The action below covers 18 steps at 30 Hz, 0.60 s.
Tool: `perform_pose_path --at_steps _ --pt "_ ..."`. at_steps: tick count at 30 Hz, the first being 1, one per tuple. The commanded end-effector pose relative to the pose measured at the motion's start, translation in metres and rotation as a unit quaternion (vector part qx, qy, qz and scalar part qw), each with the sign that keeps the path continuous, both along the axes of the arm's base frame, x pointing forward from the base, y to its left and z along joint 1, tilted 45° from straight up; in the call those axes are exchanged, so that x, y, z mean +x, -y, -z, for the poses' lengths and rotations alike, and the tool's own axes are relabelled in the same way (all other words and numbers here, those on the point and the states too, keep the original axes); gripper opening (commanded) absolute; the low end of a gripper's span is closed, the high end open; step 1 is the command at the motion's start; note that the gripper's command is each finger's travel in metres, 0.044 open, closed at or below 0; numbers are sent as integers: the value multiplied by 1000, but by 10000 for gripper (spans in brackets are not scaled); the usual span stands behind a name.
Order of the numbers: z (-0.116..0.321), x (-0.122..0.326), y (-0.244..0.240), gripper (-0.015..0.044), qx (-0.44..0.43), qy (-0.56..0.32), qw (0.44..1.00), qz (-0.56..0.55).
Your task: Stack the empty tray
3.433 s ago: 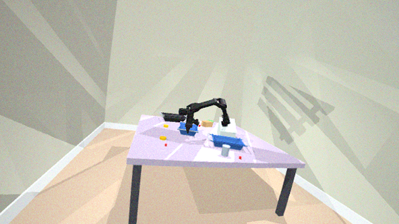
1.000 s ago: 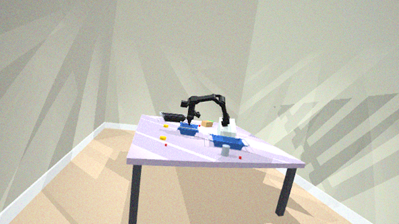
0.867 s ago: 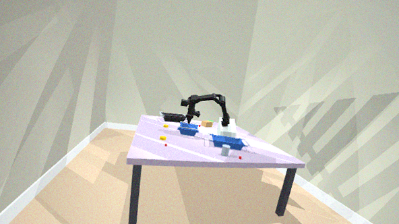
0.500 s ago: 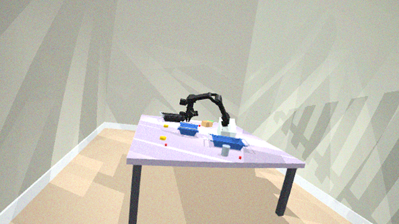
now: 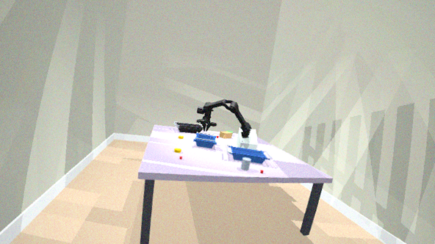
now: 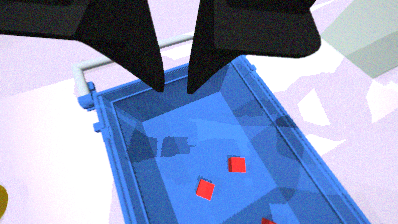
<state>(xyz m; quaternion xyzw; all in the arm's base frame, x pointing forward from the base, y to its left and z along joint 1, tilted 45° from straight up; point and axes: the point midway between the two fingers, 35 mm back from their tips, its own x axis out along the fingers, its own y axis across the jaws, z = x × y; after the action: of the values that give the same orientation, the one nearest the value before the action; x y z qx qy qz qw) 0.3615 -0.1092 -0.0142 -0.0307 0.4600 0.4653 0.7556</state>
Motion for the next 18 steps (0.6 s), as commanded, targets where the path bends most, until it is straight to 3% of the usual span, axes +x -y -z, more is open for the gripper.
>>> perform_pose_path --at_steps 1,5,18 --pt "48 -27 44 85 63 -281 909 303" --pt "60 -36 52 85 81 -350 855 373" --pt "61 -36 52 85 81 -351 854 375"
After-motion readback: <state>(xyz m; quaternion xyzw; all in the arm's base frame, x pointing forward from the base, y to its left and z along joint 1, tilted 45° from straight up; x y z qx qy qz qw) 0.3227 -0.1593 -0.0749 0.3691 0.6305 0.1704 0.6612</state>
